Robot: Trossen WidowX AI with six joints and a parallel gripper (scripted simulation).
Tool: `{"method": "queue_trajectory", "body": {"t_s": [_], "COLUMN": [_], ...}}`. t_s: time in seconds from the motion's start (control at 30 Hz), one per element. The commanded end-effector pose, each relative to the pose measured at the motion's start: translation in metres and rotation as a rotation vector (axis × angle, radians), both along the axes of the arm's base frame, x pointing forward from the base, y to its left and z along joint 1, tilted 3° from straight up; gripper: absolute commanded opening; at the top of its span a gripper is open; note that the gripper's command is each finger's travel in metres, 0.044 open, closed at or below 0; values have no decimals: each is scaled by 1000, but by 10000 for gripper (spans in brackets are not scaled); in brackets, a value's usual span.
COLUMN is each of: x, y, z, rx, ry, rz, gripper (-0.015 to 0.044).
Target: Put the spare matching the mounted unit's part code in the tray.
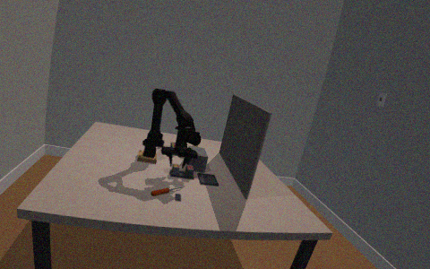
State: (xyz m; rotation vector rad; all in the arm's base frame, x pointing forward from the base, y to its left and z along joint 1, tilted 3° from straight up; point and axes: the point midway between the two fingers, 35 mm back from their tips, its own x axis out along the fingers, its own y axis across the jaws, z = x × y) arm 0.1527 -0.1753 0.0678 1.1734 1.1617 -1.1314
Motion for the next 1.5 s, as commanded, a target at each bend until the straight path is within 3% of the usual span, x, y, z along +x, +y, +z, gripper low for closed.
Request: {"method": "queue_trajectory", "body": {"t_s": [0.0,0.4,1.47], "x": [-1,-2,-2], "y": [3,5,5], "z": [-11,-29,-29], "rx": [12,13,13], "ry": [7,7,7], "rz": [-4,-4,-4], "gripper": [300,300,300]}}
